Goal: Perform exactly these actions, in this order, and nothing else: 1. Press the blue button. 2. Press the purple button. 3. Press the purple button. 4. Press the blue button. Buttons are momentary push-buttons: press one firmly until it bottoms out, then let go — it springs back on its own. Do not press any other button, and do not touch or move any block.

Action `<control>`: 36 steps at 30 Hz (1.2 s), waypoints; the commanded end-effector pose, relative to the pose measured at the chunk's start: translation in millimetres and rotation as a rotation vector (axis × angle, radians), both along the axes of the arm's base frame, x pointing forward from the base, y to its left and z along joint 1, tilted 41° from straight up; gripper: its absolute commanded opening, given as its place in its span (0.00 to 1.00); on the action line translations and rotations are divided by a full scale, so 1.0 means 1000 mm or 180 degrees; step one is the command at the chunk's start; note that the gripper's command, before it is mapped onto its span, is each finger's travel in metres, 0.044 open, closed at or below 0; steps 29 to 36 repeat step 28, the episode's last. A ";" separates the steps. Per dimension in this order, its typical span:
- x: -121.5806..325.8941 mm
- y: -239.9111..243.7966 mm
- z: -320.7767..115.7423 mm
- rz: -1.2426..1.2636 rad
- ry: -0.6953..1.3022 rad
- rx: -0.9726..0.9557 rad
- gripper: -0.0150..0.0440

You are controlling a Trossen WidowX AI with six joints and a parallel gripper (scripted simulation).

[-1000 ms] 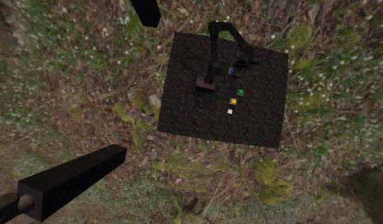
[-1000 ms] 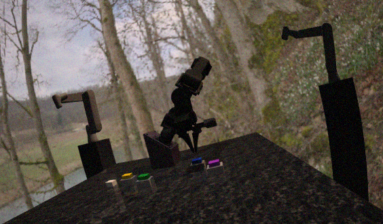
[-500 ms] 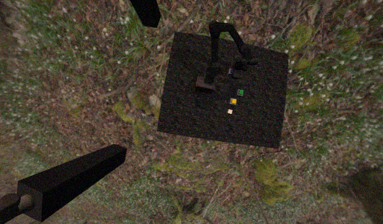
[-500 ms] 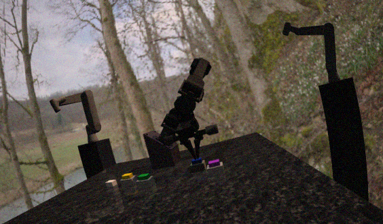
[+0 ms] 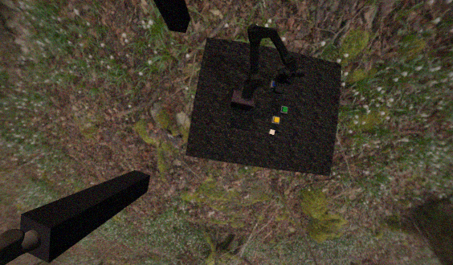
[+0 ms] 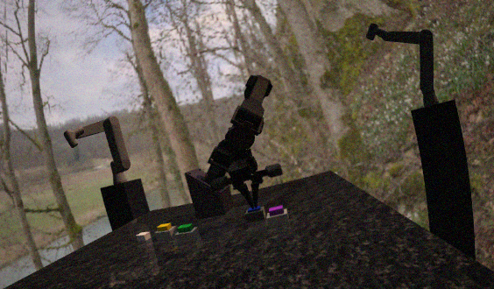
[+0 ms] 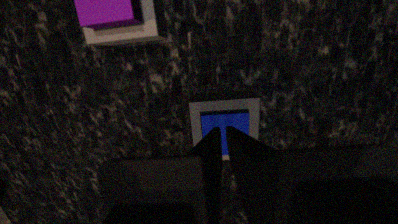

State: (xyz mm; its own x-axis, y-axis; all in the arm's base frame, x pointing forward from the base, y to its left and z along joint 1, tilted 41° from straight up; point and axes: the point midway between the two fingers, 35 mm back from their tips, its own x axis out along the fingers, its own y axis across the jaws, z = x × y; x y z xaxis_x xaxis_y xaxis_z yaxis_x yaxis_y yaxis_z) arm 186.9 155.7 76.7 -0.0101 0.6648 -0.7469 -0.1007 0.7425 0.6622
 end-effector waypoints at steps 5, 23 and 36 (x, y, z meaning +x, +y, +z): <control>-0.002 0.000 -0.002 -0.0004 0.0026 -0.0015 0.29; 0.033 -0.021 0.094 -0.0004 0.0017 -0.0021 0.69; 0.037 -0.021 0.108 -0.0004 0.0016 -0.0021 0.87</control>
